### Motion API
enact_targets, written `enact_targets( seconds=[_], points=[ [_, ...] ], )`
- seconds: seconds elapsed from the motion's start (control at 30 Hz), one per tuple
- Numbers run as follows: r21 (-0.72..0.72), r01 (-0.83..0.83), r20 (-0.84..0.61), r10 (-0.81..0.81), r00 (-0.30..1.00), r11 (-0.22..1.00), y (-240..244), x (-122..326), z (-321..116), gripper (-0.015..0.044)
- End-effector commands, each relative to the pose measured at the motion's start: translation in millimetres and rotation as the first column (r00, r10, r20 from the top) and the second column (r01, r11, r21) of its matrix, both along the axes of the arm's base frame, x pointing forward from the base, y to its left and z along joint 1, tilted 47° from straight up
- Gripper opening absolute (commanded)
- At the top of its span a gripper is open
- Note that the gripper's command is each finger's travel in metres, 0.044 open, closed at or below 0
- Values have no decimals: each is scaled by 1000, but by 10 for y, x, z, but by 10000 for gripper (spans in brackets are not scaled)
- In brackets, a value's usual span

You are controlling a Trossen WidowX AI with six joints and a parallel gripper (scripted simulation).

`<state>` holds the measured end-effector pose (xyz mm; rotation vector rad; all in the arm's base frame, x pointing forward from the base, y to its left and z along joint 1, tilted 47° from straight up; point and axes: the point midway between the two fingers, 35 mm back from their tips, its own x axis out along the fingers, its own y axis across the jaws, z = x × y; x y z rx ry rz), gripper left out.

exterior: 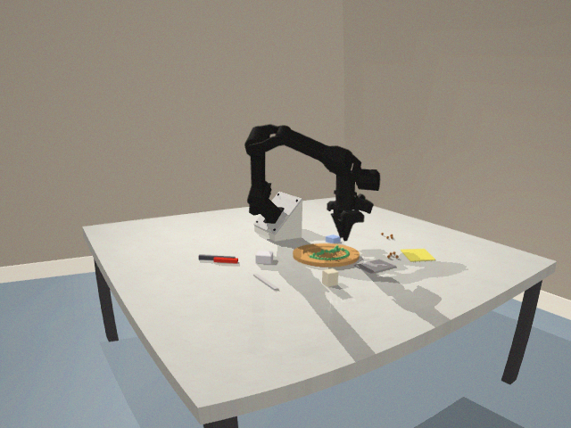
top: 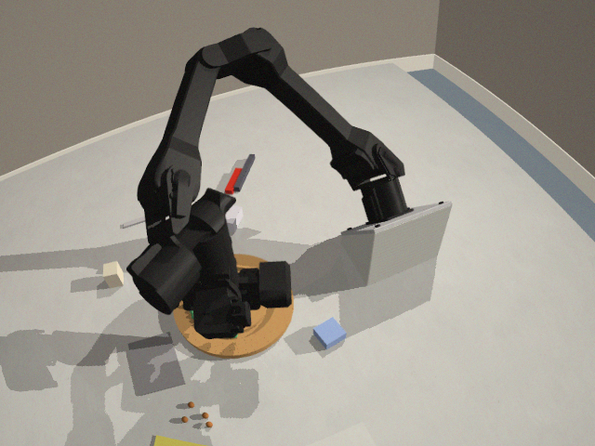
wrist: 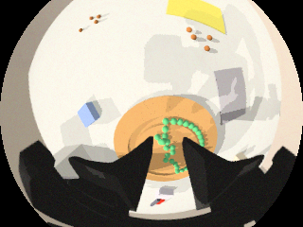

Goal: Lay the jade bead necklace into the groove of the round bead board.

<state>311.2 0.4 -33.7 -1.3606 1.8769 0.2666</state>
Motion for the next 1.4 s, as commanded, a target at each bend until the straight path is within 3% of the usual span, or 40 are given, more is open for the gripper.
enact_targets(
  seconds=[0.0, 0.9, 1.07, 1.37],
  points=[
    [0, -1, -9, 1, 1000, 1000, -82, -24, -67, 120],
    [-1, -1, -9, 1, 1000, 1000, -255, -55, -233, 120],
    [4, 5, -3, -5, 1000, 1000, -235, -45, -213, 0],
    [4, 5, -3, -5, 1000, 1000, -235, -45, -213, 0]
  ],
)
